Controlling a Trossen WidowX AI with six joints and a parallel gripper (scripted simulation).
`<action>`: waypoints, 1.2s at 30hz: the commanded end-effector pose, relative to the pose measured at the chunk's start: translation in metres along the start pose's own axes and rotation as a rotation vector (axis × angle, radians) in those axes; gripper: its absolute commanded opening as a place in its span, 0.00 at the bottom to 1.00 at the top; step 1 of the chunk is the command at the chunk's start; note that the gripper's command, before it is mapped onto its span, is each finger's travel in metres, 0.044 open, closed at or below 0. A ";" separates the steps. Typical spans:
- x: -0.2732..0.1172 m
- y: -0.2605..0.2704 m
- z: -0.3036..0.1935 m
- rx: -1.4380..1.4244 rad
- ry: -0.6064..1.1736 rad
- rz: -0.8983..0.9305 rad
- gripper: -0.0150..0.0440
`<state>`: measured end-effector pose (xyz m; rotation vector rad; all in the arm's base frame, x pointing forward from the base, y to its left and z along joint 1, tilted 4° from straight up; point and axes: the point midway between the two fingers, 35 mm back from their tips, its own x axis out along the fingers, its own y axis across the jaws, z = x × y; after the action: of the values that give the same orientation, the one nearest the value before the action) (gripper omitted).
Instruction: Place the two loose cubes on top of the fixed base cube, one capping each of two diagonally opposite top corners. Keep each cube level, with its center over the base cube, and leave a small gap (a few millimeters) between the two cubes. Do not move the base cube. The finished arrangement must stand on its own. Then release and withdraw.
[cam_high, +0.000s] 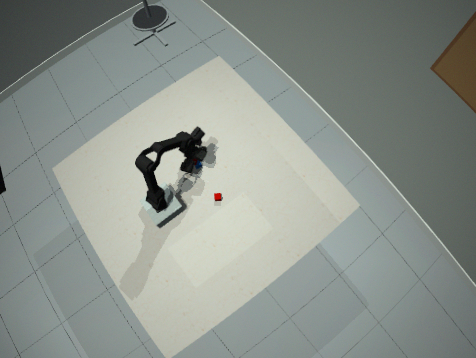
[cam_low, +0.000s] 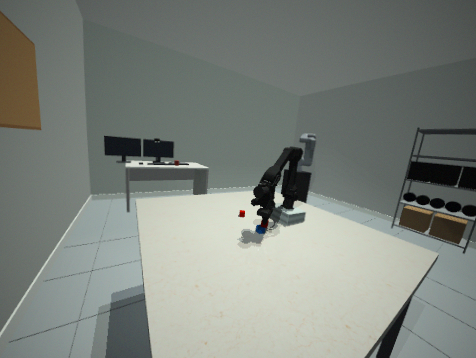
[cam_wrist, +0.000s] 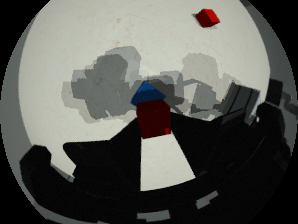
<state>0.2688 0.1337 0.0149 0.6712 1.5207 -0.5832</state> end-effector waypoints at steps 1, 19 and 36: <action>0.001 0.001 0.000 0.005 0.003 0.003 0.43; 0.002 0.001 -0.001 0.004 0.003 0.003 0.60; -0.018 0.000 0.000 0.000 0.000 0.000 0.60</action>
<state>0.2676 0.1322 0.0259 0.6701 1.5249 -0.5909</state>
